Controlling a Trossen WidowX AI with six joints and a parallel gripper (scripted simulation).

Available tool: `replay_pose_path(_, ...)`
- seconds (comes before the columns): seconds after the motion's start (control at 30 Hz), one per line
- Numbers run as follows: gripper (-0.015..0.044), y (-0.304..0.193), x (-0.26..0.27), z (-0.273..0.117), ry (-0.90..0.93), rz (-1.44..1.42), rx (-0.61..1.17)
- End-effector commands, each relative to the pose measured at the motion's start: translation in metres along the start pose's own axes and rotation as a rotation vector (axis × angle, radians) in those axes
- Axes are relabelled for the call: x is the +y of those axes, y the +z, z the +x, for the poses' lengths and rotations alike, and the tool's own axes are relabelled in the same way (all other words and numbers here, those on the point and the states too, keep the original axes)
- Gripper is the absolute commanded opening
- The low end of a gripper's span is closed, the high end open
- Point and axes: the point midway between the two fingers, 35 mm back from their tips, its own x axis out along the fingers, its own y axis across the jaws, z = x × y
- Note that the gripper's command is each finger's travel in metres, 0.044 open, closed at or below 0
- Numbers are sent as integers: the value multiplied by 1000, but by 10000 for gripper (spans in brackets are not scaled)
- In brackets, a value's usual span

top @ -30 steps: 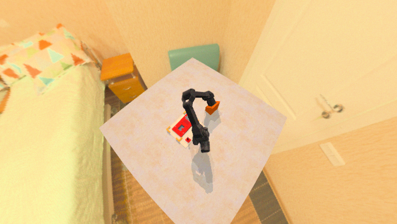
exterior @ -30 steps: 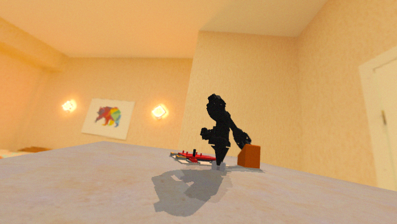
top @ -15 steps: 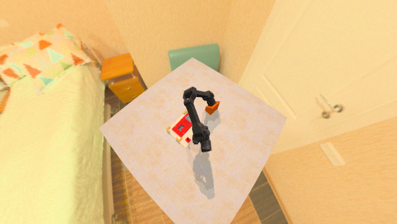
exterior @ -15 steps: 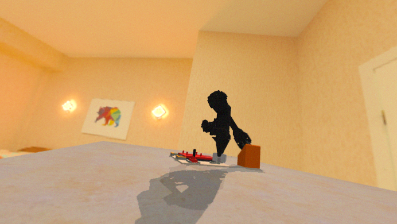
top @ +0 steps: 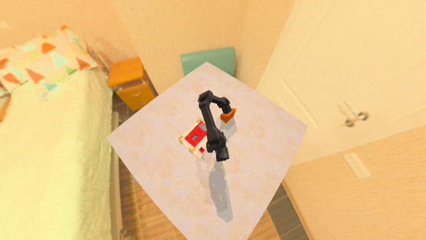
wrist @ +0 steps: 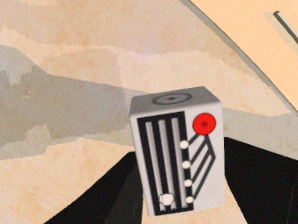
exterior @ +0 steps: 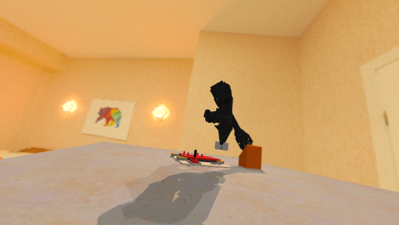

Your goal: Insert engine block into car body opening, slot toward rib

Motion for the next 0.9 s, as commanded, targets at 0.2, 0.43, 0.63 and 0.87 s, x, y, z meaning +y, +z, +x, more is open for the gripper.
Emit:
replay_pose_path(0.2,0,-1,-5,-38,10,10,2)
replay_pose_path(0.43,0,-1,-7,-46,9,8,2)
replay_pose_path(0.63,0,13,-13,-41,12,-52,17)
replay_pose_path(0.87,0,32,-22,-35,19,-131,26)
